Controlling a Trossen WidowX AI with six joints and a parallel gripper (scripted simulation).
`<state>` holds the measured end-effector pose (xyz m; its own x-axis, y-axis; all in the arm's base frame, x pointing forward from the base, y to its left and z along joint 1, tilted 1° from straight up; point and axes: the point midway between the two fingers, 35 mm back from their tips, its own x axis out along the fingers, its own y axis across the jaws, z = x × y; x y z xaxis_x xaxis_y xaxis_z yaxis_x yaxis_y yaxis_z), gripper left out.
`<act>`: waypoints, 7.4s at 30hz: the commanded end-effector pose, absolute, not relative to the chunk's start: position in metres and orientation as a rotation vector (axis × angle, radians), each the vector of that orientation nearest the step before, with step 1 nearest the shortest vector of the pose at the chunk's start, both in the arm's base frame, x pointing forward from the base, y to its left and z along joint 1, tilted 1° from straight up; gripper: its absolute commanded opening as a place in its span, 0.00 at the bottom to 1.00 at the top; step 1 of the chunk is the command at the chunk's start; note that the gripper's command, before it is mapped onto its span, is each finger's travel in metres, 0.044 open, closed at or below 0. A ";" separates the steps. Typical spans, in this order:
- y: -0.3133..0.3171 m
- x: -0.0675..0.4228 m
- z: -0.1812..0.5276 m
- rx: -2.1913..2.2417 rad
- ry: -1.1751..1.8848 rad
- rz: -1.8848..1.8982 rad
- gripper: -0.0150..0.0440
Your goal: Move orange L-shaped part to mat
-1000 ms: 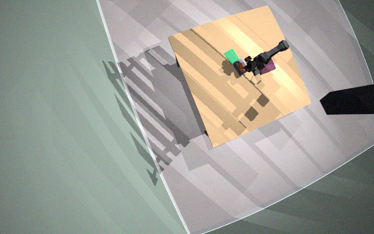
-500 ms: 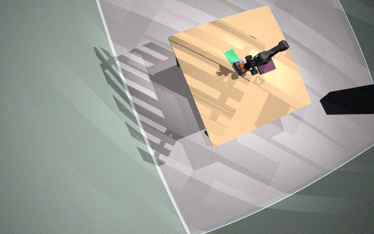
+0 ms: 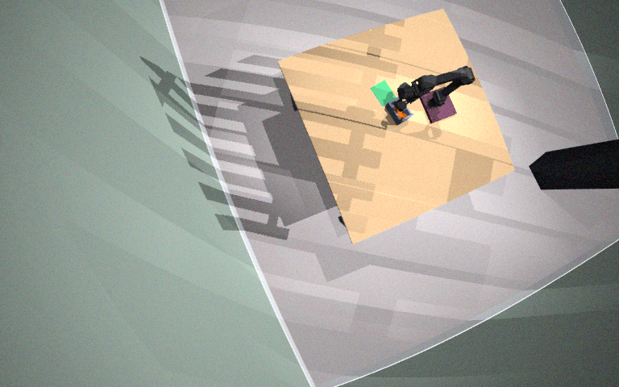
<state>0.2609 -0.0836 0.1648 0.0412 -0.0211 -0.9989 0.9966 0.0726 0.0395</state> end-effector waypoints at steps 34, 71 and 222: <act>-0.089 0.263 0.100 1.235 1.160 -1.216 0.73; -0.090 0.264 0.090 1.233 1.156 -1.210 0.25; -0.255 0.242 0.105 1.223 1.151 -1.224 0.25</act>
<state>0.2427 -0.2564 0.1111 0.0319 -0.0379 -0.9988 0.9989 -0.0335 0.0331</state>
